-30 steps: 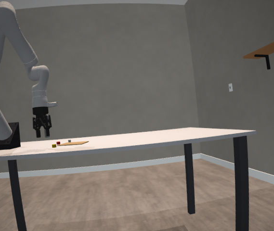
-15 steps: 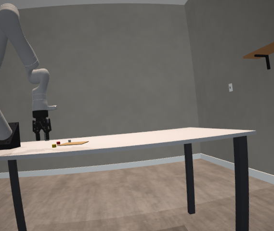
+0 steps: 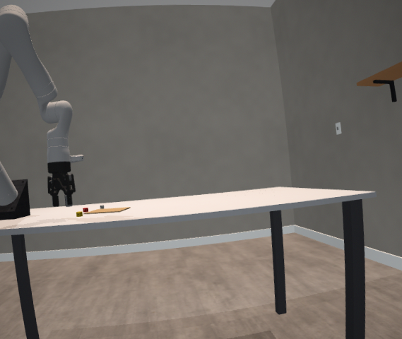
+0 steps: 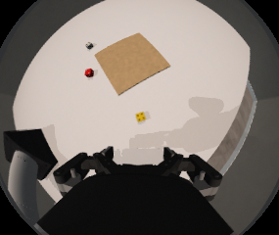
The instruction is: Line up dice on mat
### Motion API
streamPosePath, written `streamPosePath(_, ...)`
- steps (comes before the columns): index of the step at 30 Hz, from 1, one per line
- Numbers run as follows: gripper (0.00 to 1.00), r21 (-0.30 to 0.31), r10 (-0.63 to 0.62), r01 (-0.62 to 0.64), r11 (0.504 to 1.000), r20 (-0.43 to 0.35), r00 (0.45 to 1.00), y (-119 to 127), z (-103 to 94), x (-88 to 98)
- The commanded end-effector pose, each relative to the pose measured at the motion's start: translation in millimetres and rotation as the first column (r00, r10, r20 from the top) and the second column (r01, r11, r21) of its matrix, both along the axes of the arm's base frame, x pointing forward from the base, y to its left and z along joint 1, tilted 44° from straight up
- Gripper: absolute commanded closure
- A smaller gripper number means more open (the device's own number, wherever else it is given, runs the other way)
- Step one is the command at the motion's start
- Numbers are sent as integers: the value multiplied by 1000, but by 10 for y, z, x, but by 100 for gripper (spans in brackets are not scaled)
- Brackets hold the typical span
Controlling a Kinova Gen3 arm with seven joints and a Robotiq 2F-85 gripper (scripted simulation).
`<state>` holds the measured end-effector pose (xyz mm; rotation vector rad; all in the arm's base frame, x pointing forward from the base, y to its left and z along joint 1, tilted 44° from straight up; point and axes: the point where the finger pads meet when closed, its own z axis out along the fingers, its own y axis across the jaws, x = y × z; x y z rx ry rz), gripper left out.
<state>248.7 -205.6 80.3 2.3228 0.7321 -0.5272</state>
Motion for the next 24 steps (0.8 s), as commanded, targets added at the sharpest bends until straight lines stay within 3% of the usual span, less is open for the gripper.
streamPosePath(1, 0, 0, 1, -1, 1000, 1, 1000, 3, 1, 5)
streamPosePath(24, 0, 0, 1, -1, 1000, 1, 1000, 24, -19, 5)
